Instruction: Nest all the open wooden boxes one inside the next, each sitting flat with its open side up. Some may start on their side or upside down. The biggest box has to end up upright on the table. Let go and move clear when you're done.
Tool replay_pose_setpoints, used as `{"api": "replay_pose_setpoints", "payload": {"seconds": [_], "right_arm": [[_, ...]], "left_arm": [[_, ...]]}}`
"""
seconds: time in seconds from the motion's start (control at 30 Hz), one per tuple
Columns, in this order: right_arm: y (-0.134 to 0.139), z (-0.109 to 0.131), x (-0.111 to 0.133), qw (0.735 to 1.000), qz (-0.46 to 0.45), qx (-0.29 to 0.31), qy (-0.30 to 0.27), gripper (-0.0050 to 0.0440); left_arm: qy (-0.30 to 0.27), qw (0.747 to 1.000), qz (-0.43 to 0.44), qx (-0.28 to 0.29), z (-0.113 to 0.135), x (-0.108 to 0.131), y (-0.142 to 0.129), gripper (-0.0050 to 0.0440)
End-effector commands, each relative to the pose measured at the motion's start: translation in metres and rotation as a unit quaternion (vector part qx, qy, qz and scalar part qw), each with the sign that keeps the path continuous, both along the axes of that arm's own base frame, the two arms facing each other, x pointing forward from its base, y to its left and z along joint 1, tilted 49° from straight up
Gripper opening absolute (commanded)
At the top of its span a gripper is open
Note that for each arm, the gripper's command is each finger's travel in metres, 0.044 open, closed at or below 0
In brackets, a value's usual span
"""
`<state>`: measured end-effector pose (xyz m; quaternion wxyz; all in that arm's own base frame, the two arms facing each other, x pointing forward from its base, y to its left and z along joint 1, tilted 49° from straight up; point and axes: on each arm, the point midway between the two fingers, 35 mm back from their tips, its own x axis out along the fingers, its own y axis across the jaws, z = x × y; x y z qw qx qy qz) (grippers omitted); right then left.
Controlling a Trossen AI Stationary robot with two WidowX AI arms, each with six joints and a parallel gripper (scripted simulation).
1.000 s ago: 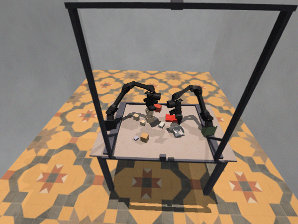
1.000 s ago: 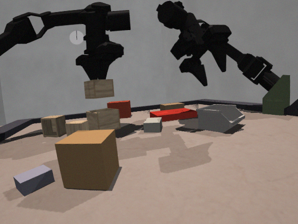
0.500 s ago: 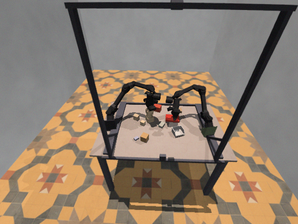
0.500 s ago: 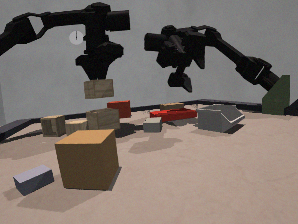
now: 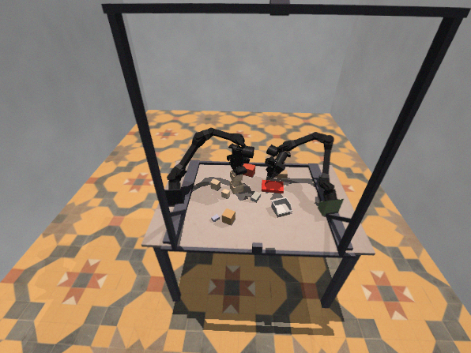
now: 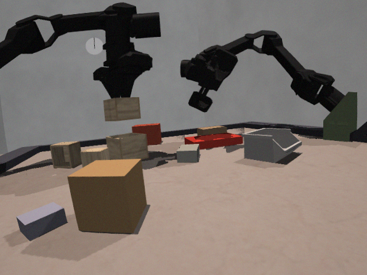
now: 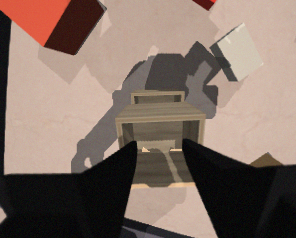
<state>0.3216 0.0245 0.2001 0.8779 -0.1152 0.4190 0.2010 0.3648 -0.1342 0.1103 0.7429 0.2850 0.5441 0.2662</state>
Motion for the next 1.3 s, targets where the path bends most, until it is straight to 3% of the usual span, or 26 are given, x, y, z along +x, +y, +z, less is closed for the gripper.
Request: {"api": "replay_pose_setpoints", "payload": {"seconds": [0.0, 0.3, 0.37, 0.6, 0.8, 1.27], "right_arm": [[-0.017, 0.035, -0.001, 0.993, 0.053, 0.002, -0.104, 0.04], [-0.047, 0.095, -0.016, 0.943, 0.138, -0.082, -0.291, 0.04], [-0.047, 0.095, -0.016, 0.943, 0.138, -0.082, -0.291, 0.04], [-0.06, 0.13, -0.036, 0.884, 0.187, -0.171, -0.393, 0.04], [-0.063, 0.14, -0.044, 0.86, 0.202, -0.205, -0.422, 0.04], [-0.064, 0.141, -0.042, 0.861, 0.202, -0.203, -0.421, 0.04]], "left_arm": [[-0.01, 1.0, -0.002, -0.007, 0.006, 0.002, -0.005, 0.027], [-0.01, 1.0, -0.002, -0.007, 0.006, 0.002, -0.005, 0.027], [-0.01, 1.0, -0.002, -0.007, 0.006, 0.002, -0.005, 0.027], [-0.01, 1.0, -0.002, -0.007, 0.006, 0.002, -0.005, 0.027], [-0.01, 1.0, -0.002, -0.007, 0.006, 0.002, -0.005, 0.027], [0.016, 1.0, -0.026, 0.002, 0.006, 0.001, -0.005, 0.027]]}}
